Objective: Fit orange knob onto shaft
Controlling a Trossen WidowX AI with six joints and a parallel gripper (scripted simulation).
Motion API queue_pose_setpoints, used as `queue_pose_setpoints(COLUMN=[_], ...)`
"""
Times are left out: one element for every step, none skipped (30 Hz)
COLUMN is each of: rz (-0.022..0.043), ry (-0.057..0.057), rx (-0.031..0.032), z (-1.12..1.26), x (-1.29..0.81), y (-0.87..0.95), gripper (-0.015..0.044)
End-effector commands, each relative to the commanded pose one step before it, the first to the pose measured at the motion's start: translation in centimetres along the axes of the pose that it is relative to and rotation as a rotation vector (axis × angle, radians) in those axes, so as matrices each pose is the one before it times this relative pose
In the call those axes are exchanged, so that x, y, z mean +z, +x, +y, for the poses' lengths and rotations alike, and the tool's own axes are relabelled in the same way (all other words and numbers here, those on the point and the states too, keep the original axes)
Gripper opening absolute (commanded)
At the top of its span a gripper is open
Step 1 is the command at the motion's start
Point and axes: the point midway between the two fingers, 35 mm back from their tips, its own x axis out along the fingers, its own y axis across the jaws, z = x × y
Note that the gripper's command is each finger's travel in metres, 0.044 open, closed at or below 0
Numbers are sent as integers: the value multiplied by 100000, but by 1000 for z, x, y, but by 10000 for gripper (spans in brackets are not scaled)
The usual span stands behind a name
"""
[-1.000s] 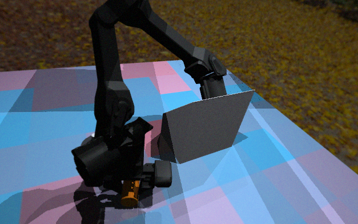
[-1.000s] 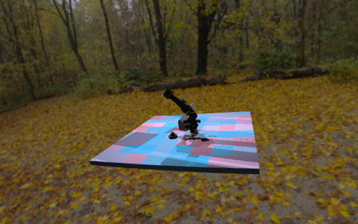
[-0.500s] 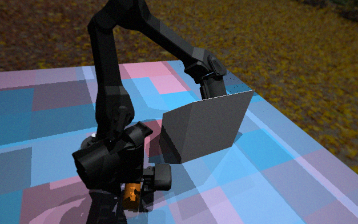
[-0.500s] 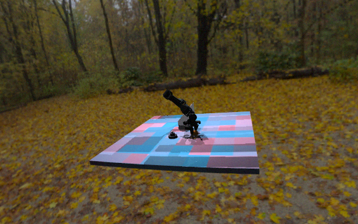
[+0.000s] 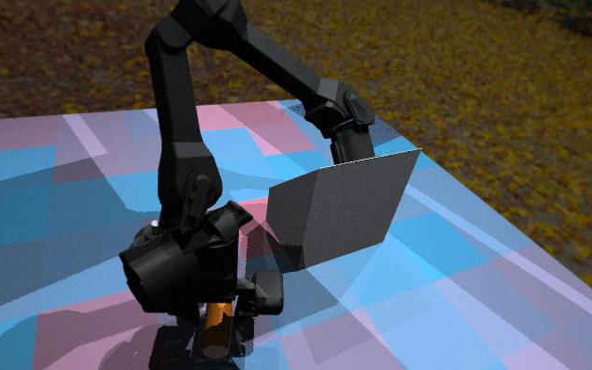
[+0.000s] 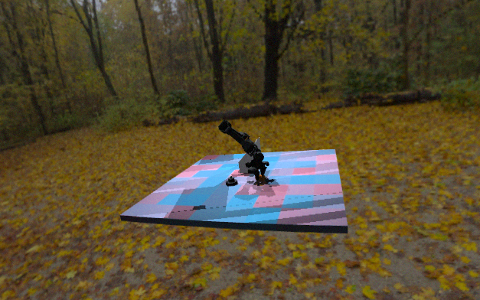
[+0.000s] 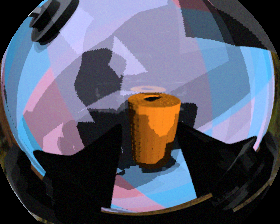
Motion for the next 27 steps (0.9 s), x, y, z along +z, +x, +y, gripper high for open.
queue_pose_setpoints(rz=[-61,0,0,0,0,0,0,0,0,0,0,0,0,0,0,63,158,157,26,-46,-26,0,0,0,0,0,0], ry=[73,0,0,0,0,0,0,0,0,0,0,0,0,0,0,-7,-19,-19,-1,10,5,0,0,0,0,0,0], rx=[-42,0,0,0,0,0,0,0,0,0,0,0,0,0,0,-9,-24,-27,-1,15,8,0,0,0,0,0,0], z=[-6,0,0,0,0,0,0,0,0,0,0,0,0,0,0,21,45,22,-42,-55,-23,0,0,0,0,0,0], x=[9,0,0,0,0,0,0,0,0,0,0,0,0,0,0,-30,-74,-63,15,49,23,0,0,0,0,0,0], y=[-7,0,0,0,0,0,0,0,0,0,0,0,0,0,0,-326,-986,-1669,-1695,-1027,-344,0,0,0,0,0,0], gripper=[260,260,286,312,339,365,391,418,440,440,440,440,440,440,440,440,440,440,440,440,440,440,440,440,440,440,440])
